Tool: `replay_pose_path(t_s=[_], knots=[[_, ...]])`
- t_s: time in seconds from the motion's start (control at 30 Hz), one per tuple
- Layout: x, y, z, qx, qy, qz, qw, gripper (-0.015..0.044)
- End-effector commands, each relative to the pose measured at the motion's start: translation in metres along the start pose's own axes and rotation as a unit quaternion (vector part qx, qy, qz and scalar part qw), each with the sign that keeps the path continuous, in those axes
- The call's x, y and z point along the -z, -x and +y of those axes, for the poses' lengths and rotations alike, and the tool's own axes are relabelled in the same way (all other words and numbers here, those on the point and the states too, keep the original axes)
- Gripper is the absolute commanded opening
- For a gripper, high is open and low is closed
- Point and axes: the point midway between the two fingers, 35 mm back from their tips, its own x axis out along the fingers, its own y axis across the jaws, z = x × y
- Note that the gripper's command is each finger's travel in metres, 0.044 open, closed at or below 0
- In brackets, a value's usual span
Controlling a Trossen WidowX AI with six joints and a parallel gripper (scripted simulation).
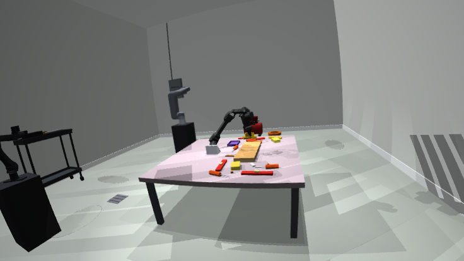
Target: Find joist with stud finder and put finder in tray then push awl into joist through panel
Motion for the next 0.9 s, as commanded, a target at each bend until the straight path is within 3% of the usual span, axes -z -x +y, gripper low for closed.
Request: replay_pose_path(t_s=[0.0, 0.87], knots=[[-0.011, 0.003, 0.027, -0.003, 0.032, -0.003, 0.999, 0.0000], [-0.027, -0.004, 0.209, -0.049, 0.236, -0.005, 0.971, 0.0000]])
